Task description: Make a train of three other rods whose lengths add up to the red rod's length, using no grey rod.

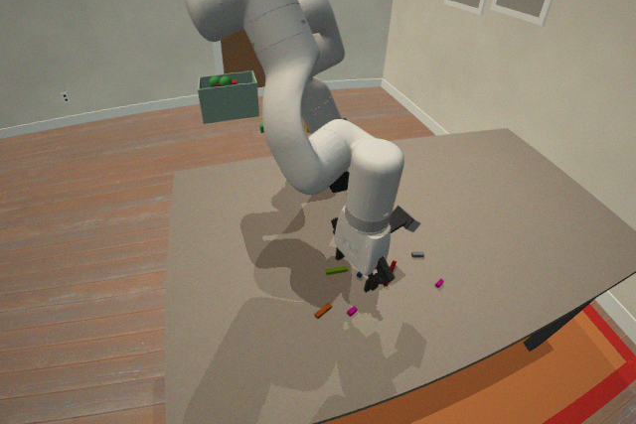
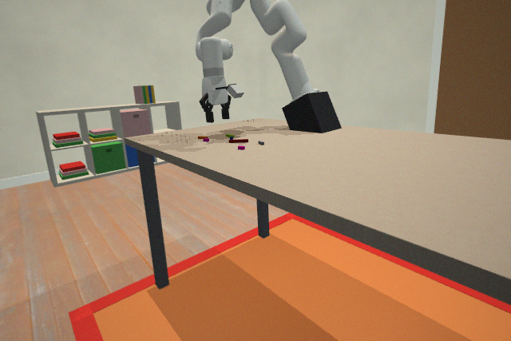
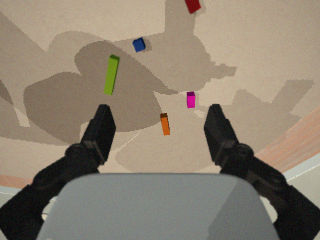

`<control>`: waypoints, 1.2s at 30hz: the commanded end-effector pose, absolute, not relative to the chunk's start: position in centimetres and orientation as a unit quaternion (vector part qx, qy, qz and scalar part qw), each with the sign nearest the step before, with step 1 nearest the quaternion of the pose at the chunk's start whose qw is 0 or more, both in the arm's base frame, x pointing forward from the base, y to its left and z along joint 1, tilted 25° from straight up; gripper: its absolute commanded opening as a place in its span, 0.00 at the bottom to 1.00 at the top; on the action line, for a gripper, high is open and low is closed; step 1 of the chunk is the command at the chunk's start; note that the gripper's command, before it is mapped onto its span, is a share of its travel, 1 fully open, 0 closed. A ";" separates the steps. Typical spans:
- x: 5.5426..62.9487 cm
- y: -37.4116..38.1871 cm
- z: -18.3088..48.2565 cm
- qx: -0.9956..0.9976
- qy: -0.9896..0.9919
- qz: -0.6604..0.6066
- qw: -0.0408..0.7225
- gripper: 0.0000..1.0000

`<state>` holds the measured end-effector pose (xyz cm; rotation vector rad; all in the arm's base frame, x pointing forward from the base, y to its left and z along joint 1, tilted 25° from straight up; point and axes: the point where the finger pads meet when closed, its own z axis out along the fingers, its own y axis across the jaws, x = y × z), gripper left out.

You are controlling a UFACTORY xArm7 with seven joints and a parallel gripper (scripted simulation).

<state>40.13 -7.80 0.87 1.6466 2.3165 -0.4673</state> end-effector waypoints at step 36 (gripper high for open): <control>37.4 -5.4 0.2 0.883 0.418 -0.071 0.203 1.00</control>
